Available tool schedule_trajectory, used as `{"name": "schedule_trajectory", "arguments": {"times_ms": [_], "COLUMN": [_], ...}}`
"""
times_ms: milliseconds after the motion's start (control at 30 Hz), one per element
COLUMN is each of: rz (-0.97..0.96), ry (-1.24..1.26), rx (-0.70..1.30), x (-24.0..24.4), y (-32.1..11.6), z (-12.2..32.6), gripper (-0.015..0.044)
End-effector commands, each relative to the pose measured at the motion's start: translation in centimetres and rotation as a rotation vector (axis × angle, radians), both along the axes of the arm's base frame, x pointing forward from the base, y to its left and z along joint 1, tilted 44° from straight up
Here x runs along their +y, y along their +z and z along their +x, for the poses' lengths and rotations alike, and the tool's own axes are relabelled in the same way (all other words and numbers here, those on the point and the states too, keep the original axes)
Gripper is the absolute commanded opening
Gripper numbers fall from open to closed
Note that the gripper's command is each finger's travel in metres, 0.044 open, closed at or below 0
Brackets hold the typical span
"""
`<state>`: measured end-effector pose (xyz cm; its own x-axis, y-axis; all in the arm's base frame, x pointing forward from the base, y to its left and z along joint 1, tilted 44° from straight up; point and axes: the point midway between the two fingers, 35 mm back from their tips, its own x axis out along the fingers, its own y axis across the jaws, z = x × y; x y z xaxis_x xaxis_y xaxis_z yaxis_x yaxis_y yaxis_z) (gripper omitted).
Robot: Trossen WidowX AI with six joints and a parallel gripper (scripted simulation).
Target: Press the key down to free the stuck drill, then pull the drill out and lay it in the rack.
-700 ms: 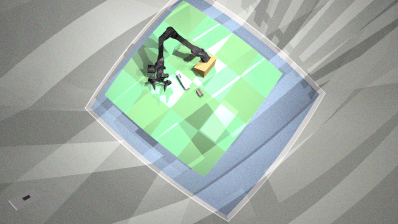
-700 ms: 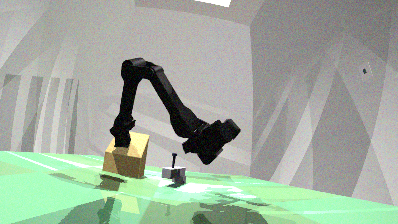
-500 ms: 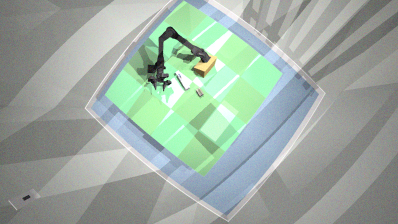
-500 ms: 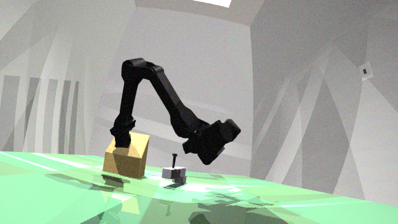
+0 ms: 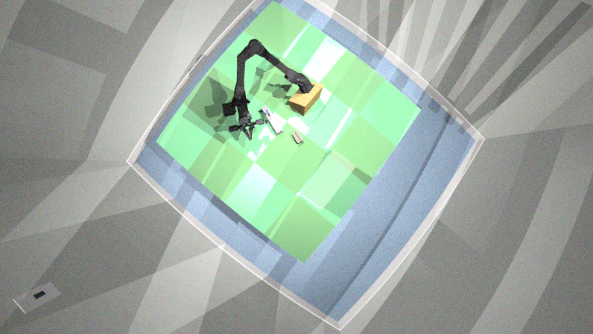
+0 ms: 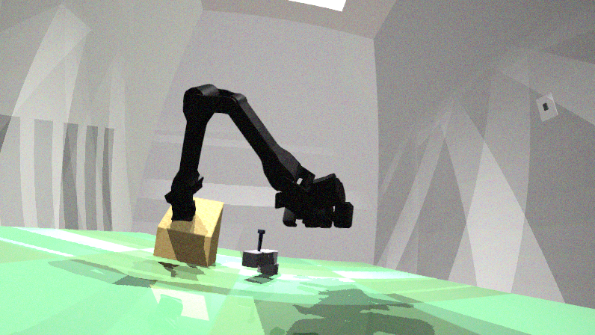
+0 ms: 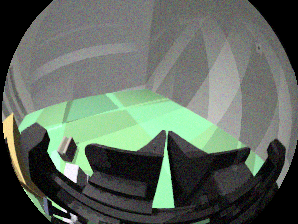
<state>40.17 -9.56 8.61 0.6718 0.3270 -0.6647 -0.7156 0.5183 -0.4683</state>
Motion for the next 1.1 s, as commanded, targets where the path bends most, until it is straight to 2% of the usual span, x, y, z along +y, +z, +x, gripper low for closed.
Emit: {"name": "schedule_trajectory", "arguments": {"times_ms": [0,133,267,433,600,733,1067], "rz": [0.086,0.023,-0.062,-0.174,-0.275,-0.315,-0.315], "ry": [-0.533,-0.909,-1.173,-1.437,-1.647,-1.746,-1.746], "rx": [0.486,0.658,0.687,0.621,0.462,0.333,0.332], "x": [2.5,3.0,2.9,2.5,1.9,1.6,1.6], "y": [-3.7,-4.4,-4.1,-2.8,-0.8,0.6,0.6], "z": [-4.5,-8.3,-11.0,-13.6,-15.5,-16.3,-16.3], "gripper": [0.0000,0.0000,0.0000,0.0000,0.0000,0.0000,0.0000]}}
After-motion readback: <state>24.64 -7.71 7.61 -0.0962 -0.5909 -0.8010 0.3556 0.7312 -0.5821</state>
